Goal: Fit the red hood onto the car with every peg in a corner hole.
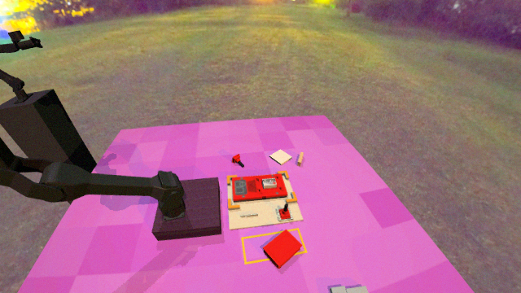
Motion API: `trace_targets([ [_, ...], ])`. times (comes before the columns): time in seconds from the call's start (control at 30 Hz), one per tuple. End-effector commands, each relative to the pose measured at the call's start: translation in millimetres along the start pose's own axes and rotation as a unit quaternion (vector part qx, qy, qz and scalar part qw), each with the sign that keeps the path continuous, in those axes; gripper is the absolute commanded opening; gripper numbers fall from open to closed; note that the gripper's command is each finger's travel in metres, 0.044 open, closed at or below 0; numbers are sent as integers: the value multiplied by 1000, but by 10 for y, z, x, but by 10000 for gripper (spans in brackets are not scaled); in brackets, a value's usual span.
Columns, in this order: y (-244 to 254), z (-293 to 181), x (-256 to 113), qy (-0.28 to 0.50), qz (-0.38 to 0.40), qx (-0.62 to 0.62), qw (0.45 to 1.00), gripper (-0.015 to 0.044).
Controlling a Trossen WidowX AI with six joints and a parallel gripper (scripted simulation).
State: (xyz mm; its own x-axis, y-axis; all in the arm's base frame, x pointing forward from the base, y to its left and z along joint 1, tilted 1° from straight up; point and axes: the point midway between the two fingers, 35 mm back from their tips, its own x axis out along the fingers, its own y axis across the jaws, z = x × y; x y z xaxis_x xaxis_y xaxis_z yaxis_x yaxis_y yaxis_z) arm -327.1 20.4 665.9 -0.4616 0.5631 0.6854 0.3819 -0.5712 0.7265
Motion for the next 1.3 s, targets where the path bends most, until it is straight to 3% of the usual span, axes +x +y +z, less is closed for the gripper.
trace_targets([
  [0.0,7,15,3,-1,2,1,1000,26],
  [0.53,667,1325,-35,-108,142,152,972,440],
  [0.93,1282,2532,-525,-186,282,265,903,440],
  [1.27,1566,3383,-1141,-243,387,345,820,440],
])
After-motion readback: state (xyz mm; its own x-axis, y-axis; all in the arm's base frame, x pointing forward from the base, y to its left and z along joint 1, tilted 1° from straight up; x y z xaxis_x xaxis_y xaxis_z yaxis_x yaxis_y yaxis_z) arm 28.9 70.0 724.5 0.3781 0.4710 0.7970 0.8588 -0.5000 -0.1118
